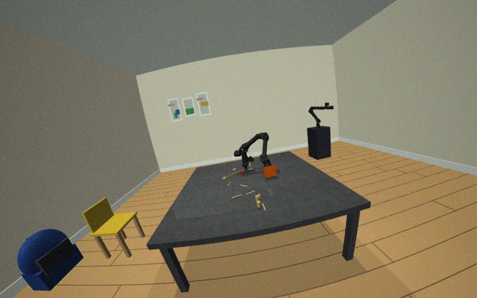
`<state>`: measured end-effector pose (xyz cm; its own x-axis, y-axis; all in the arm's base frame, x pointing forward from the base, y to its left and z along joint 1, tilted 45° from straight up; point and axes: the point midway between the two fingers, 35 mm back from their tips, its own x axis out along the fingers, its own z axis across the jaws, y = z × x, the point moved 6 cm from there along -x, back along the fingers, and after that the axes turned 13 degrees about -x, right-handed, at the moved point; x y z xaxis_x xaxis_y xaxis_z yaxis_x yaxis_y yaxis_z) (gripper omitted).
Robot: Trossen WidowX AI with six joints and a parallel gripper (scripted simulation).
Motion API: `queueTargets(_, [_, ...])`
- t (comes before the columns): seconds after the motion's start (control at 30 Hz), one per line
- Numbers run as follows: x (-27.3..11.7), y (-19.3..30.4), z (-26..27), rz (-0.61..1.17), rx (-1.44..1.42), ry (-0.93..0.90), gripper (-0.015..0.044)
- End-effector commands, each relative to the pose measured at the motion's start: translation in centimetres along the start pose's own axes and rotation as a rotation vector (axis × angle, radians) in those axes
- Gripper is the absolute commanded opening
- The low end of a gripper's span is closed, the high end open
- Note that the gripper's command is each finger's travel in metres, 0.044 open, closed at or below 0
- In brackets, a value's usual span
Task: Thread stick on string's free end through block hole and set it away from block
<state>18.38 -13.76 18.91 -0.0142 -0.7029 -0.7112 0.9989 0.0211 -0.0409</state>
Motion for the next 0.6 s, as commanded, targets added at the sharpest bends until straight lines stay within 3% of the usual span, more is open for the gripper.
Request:
queueTargets(0.0, [-0.7,0.2,0.3,0.006,0.011,-0.005,0.0])
queueTargets(0.57, [-2.9,0.2,0.2,0.005,0.011,-0.003,0.0])
